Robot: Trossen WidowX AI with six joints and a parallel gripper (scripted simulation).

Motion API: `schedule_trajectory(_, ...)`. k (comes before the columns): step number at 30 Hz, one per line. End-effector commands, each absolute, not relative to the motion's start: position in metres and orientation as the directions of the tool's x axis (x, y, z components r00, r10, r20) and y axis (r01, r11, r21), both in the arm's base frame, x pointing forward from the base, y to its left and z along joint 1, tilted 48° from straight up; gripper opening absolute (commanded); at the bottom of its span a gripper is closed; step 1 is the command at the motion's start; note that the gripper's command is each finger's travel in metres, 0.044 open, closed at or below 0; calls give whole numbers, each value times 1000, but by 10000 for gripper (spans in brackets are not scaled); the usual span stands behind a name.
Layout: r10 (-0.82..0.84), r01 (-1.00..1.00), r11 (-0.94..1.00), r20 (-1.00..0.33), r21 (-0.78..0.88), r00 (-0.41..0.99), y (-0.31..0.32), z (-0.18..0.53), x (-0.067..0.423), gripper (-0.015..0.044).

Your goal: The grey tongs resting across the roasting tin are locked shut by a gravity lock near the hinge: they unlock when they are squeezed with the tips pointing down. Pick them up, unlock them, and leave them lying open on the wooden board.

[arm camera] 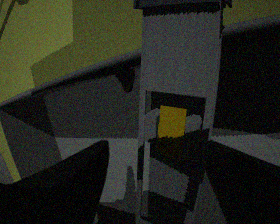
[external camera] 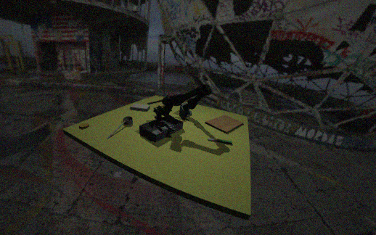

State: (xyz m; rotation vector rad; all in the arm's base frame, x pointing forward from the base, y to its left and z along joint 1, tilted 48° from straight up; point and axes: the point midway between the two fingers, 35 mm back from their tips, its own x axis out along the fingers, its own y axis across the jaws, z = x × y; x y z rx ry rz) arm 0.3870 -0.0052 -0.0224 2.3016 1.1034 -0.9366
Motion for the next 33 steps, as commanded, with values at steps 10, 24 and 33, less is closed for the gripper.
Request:
schedule_trajectory(10, 516, 798, -597, -724, 80, 458, -4, -23, 387, 83)
schedule_trajectory(24, 514, 798, -598, -726, 80, 457, -16, -14, 389, -150)
schedule_trajectory(33, 510, 794, -602, -728, 78, 458, -62, 28, 387, -150)
